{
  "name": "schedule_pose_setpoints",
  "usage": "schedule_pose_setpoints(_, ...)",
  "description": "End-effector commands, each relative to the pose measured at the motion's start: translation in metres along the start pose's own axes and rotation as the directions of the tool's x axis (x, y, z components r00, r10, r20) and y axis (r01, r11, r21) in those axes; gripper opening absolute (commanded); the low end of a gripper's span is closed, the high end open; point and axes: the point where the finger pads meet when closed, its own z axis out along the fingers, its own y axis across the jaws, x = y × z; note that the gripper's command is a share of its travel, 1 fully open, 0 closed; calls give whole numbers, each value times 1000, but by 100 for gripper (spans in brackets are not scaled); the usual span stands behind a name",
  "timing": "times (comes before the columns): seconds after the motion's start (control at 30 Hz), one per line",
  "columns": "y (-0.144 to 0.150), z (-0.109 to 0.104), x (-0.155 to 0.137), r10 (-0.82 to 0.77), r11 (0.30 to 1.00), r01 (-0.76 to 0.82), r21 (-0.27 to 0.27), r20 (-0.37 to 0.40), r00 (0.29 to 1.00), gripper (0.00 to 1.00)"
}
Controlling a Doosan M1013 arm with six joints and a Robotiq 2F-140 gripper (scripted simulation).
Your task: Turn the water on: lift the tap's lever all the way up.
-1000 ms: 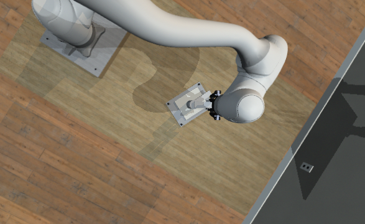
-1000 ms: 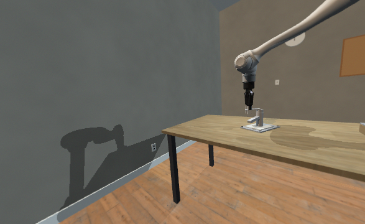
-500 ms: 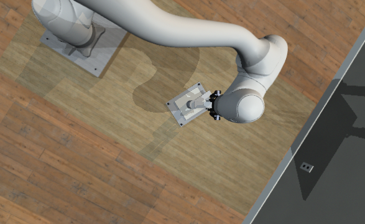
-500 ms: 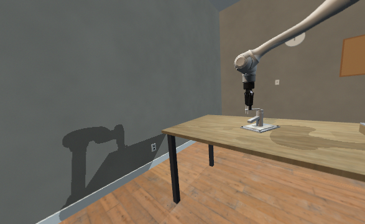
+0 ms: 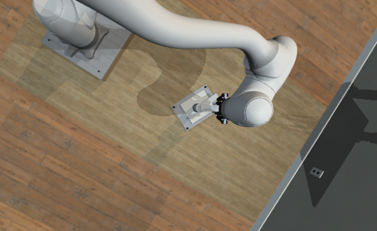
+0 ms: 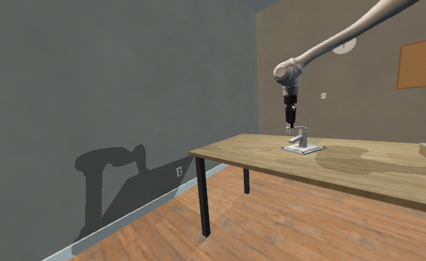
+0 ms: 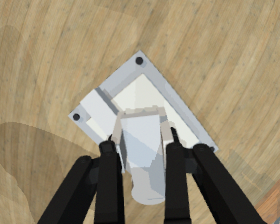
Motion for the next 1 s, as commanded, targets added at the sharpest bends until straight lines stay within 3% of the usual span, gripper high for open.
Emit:
schedule_pose_setpoints(0.0, 0, -2, 0, 0, 1000, 0, 0, 0, 1000, 0)
schedule_pose_setpoints(0.53, 0, -27, -11, 0, 1000, 0, 0, 0, 1000, 0)
schedule_pose_setpoints(0.97, 0, -30, -12, 0, 1000, 0, 0, 0, 1000, 0)
